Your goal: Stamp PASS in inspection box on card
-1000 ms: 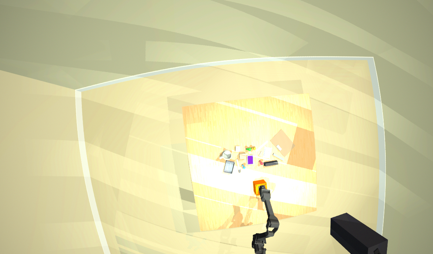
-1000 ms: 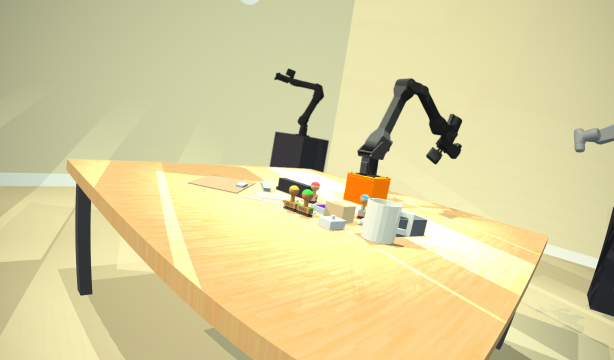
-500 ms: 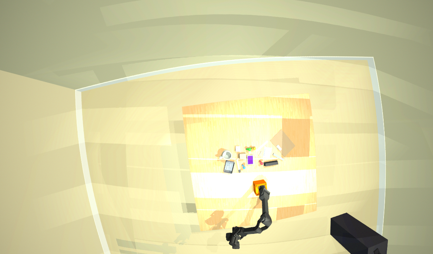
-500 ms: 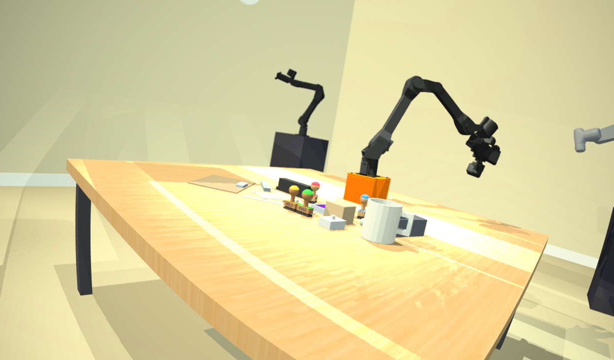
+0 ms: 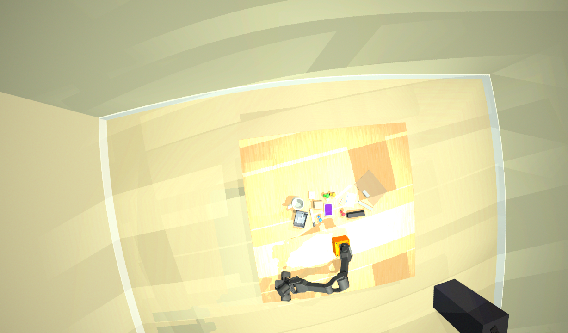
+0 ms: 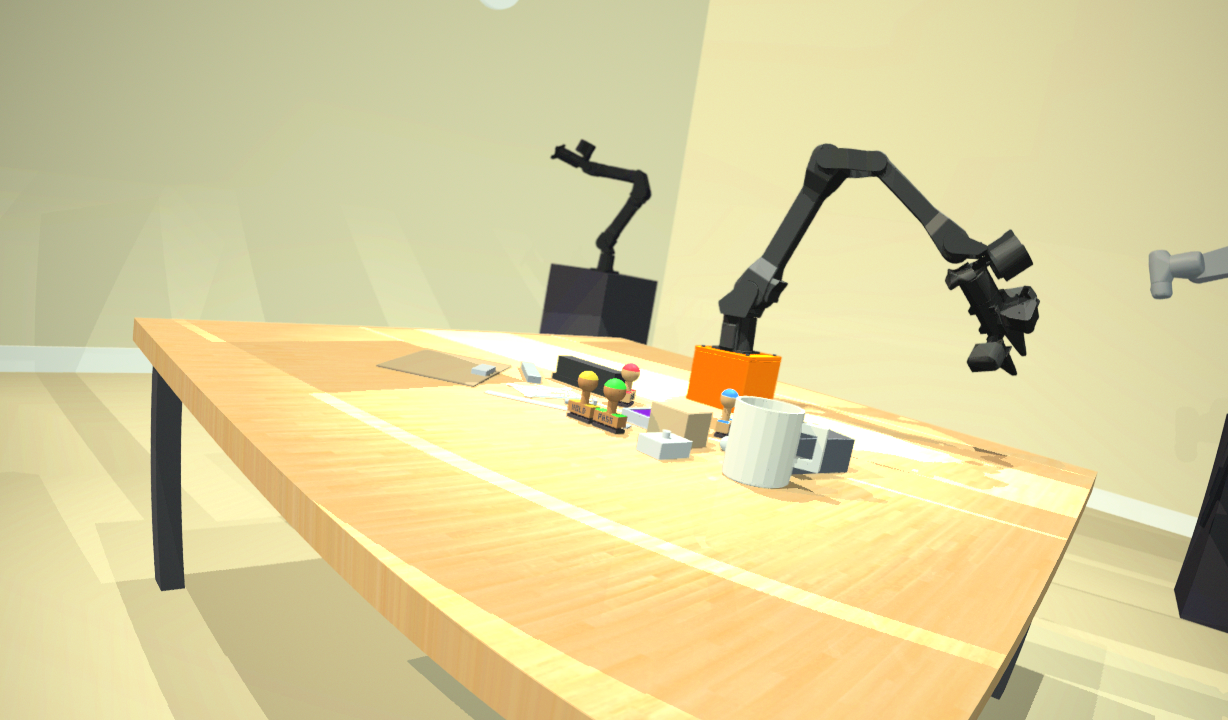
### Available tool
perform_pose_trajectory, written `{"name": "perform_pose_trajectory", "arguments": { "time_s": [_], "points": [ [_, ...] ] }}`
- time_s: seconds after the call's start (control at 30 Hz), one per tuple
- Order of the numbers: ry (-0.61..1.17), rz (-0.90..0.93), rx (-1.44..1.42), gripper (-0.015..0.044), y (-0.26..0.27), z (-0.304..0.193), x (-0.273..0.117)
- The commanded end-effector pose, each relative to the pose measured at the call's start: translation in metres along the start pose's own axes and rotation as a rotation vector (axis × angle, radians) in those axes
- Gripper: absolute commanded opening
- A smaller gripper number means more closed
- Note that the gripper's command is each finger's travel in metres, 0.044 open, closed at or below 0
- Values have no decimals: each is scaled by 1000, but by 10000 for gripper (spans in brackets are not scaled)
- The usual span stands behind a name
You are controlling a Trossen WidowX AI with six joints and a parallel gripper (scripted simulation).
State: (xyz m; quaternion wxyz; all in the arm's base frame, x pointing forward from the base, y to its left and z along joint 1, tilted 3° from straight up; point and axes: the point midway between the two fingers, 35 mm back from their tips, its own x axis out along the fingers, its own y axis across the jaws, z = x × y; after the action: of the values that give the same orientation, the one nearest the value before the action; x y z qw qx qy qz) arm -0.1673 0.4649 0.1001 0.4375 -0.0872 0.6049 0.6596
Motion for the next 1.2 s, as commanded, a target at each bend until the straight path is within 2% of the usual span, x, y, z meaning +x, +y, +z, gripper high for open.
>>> {"name": "perform_pose_trajectory", "arguments": {
  "time_s": [0.0,0.3,0.57,0.83,1.17],
  "points": [
    [-82,-114,-28,225,-54,40,-31],
    [-183,-382,-64,225,-178,94,-124],
    [-172,-615,-63,225,-284,94,-223],
    [-67,-803,-29,225,-372,48,-327],
    [150,-914,41,225,-443,-66,-446]
  ]
}}
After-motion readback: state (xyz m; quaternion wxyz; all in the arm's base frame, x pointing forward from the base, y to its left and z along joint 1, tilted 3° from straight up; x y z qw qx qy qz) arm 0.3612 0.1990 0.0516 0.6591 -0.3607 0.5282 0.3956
